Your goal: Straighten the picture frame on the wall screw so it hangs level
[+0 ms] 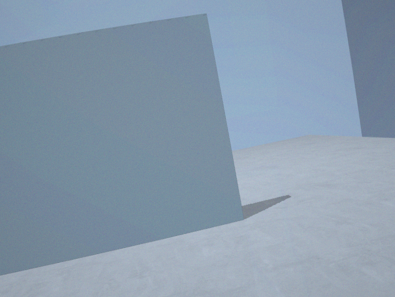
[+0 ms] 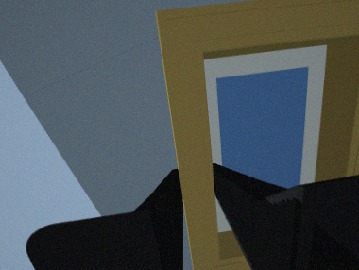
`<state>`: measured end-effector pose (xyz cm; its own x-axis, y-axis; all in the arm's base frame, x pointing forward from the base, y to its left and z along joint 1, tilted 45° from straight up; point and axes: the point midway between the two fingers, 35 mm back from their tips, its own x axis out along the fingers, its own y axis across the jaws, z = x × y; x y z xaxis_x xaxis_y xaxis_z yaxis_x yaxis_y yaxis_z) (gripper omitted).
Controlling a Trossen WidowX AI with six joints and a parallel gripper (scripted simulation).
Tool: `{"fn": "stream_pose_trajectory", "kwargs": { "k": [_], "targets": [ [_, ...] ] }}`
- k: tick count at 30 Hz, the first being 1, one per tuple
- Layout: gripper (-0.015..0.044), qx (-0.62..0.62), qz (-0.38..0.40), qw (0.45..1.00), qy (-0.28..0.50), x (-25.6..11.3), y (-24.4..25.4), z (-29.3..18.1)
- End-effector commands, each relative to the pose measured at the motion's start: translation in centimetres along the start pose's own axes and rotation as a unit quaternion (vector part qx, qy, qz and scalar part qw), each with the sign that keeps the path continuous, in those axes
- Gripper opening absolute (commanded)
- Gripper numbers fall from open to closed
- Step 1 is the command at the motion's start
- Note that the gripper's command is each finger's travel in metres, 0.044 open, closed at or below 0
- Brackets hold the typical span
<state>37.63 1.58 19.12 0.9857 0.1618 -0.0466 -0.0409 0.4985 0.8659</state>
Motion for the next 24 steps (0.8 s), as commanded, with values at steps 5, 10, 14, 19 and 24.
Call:
{"fn": "stream_pose_trajectory", "kwargs": {
  "k": [5, 10, 14, 19, 24],
  "targets": [
    [0.0000, -0.002, 0.000, 1.000, 0.000, 0.00, -0.05, 0.00],
    [0.0000, -0.036, 0.000, 0.999, 0.000, 0.00, -0.09, -0.01],
    [0.0000, -0.047, 0.000, 0.999, 0.000, 0.00, -0.12, -0.01],
    [0.0000, -0.057, 0.000, 0.998, 0.000, 0.00, -0.15, -0.02],
    [0.0000, -0.070, 0.000, 0.998, -0.001, 0.00, -0.17, -0.02]
  ]
}}
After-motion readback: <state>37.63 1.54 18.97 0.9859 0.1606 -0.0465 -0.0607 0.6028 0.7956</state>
